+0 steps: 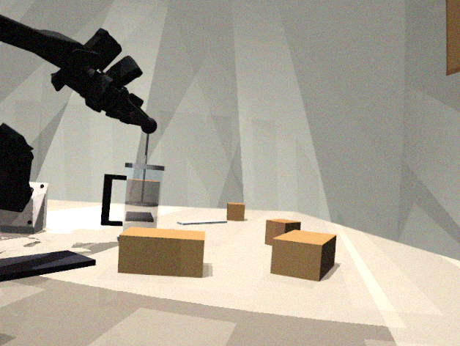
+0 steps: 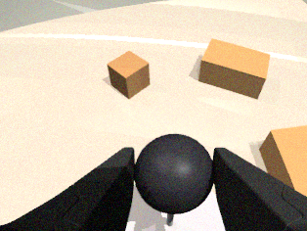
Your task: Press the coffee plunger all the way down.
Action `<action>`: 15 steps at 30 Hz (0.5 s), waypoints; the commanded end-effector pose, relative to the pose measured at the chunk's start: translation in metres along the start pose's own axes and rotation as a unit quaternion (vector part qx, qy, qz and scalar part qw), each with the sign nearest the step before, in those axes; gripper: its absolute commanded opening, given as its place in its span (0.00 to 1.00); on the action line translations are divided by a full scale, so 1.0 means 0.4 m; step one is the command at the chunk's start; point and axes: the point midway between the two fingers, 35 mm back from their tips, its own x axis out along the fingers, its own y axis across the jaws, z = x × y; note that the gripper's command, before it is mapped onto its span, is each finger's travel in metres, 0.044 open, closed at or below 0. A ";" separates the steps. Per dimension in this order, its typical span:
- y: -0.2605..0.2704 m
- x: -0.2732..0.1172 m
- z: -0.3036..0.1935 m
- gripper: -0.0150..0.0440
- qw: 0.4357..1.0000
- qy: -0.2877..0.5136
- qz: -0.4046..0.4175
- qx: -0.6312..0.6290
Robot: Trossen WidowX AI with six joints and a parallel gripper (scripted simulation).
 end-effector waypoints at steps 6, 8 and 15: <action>0.010 0.026 -0.048 0.47 1.000 0.009 0.011 -0.002; 0.010 0.030 -0.055 0.47 1.000 0.009 0.011 -0.002; 0.006 0.047 -0.078 0.47 1.000 0.005 0.009 -0.002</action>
